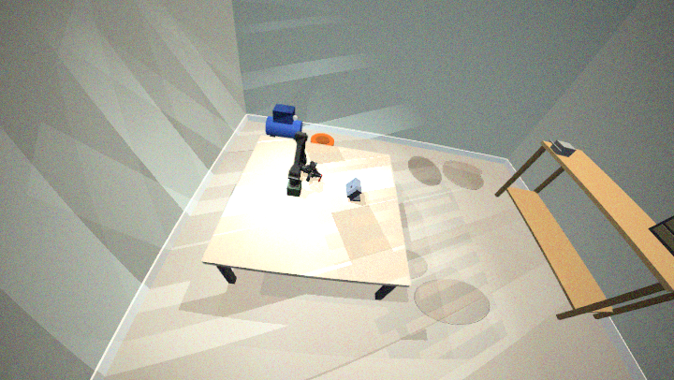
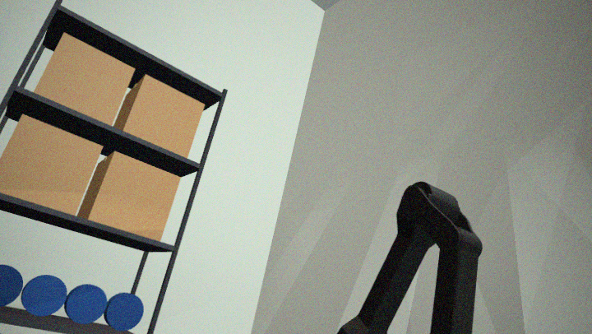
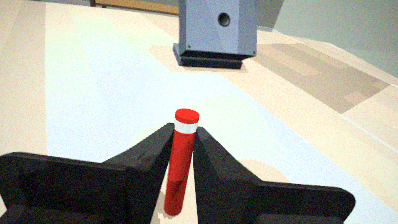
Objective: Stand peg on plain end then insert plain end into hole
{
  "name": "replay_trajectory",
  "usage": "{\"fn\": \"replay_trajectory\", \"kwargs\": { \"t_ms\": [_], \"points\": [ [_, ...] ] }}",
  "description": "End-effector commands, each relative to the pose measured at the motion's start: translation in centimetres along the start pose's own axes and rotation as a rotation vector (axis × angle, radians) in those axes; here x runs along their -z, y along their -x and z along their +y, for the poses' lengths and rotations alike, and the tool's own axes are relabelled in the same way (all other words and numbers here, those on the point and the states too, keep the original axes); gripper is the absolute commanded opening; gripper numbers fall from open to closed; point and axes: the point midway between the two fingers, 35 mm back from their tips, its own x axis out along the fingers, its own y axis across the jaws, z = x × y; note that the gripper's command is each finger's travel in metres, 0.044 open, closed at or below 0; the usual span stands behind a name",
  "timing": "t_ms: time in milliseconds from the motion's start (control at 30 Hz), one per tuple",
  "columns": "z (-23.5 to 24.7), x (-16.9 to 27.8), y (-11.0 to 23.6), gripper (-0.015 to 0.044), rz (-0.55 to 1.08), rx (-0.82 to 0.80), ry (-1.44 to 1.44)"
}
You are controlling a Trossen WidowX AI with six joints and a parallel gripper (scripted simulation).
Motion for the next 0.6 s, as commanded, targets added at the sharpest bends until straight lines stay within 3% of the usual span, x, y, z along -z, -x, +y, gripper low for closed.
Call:
{"fn": "replay_trajectory", "kwargs": {
  "t_ms": [0, 567],
  "points": [
    [0.14, -0.08, 0.13, 0.0049, -0.013, -0.005, -0.004],
    [0.06, 0.38, 0.01, 0.0049, -0.001, -0.004, 0.0]
  ]
}}
